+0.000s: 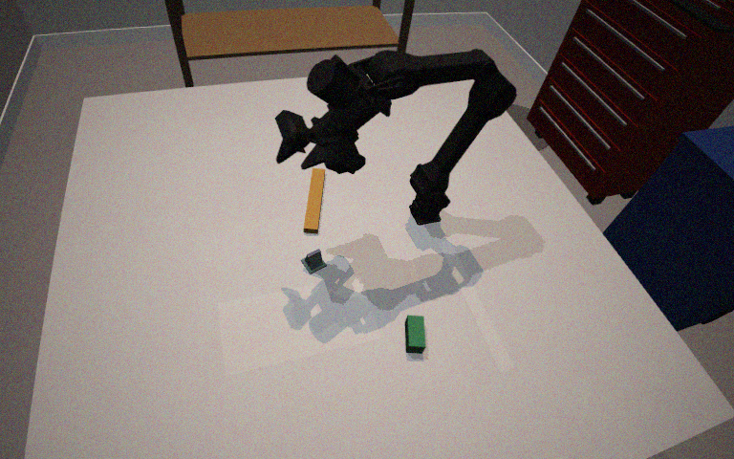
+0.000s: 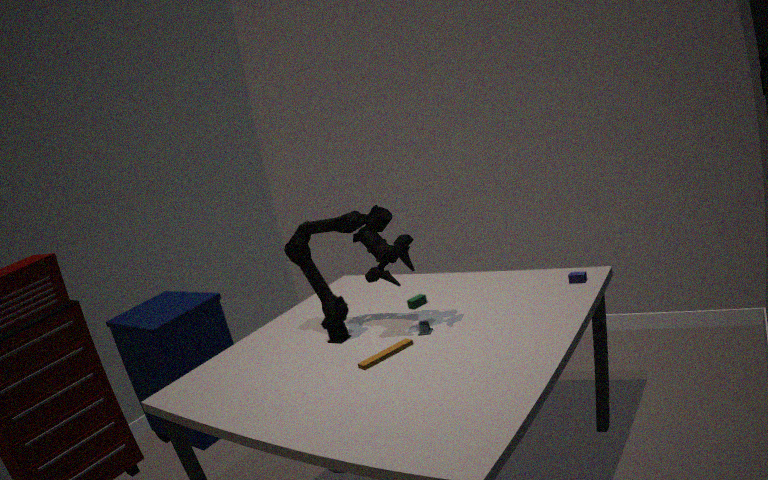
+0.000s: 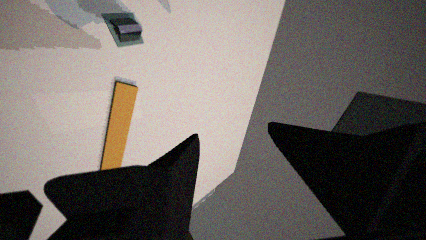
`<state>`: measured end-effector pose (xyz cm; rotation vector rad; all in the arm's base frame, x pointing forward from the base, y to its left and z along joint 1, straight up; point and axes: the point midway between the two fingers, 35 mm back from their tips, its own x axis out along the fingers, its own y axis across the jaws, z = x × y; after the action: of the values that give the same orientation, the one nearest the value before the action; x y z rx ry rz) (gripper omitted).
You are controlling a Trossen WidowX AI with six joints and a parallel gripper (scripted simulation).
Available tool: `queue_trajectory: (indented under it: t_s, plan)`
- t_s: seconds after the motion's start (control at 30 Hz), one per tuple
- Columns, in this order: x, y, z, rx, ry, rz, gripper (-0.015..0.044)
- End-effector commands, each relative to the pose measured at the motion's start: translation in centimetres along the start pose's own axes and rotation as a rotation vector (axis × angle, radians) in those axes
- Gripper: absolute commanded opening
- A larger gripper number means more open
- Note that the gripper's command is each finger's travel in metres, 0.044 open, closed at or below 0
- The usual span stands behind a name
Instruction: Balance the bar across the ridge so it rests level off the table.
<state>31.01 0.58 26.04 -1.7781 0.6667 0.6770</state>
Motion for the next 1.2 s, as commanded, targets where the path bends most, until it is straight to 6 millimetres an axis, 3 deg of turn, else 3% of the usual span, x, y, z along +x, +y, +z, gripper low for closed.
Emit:
queue_trajectory:
  t_s: [0.0,0.37,0.77,1.0,1.17]
  plan:
    - [2.0,1.8,-0.5,0.065,-0.017,0.110,0.0315]
    - [6.1,7.3,-1.9,0.261,-0.051,0.407,0.0315]
    - [8.5,13.5,-2.9,0.513,-0.087,0.722,0.0315]
    - [8.7,13.9,-2.9,0.528,-0.089,0.740,0.0315]
    - [10.2,15.1,-2.4,0.528,-0.089,0.740,0.0315]
